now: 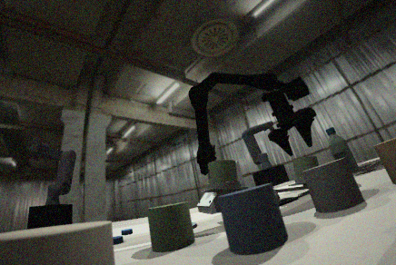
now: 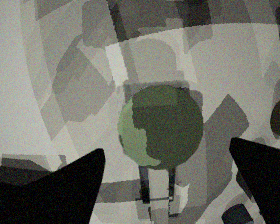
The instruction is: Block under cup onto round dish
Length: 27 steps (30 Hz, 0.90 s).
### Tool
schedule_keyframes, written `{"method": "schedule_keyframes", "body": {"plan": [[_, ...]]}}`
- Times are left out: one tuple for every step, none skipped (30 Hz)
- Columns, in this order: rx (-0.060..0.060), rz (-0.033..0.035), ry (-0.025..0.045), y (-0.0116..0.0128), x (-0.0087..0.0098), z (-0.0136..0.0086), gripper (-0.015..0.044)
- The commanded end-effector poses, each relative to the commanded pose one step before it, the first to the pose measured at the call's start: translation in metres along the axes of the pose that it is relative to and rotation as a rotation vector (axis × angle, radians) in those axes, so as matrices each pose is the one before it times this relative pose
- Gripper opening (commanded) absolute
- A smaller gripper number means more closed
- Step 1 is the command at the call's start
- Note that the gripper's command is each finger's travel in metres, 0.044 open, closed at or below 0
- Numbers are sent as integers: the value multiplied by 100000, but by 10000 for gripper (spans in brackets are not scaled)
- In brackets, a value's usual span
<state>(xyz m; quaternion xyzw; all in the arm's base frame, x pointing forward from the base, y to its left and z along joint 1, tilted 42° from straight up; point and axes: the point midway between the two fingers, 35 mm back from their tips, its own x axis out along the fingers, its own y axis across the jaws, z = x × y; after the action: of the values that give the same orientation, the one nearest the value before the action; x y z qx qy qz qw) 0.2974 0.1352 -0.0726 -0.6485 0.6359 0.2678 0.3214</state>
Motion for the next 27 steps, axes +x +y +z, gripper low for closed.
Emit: {"method": "schedule_keyframes", "body": {"plan": [[-1385,819,1051,241,849,-46,440],[0,-1,0,-2,27,1,440],[0,-2,-1,-7,82,4,440],[0,-3,-2,-11,137,6,440],[0,-4,-2,-12,165,7,440],[0,-4,-1,-11,165,6,440],[0,-4,0,-11,165,5,440],[0,-4,0,-10,165,5,440],[1,-4,1,-9,165,4,440],[1,-4,1,-8,165,4,440],[1,-4,2,-8,165,3,440],[1,-3,3,-7,164,3,440],[1,-3,3,-6,164,2,440],[1,-3,4,-5,164,2,440],[1,-3,4,-5,164,1,440],[1,-3,5,-4,164,0,440],[1,-3,6,-3,164,0,440],[1,-3,6,-3,163,-1,440],[1,-3,7,-2,163,-1,440],[2,-3,7,-1,163,-2,440],[2,-3,8,0,163,-2,440],[2,-2,9,0,162,-3,440],[2,-2,9,1,162,-3,440],[2,-2,10,2,162,-4,440],[2,-2,10,3,162,-4,440],[2,-2,11,3,162,-5,440],[2,-2,12,4,161,-5,440]]}}
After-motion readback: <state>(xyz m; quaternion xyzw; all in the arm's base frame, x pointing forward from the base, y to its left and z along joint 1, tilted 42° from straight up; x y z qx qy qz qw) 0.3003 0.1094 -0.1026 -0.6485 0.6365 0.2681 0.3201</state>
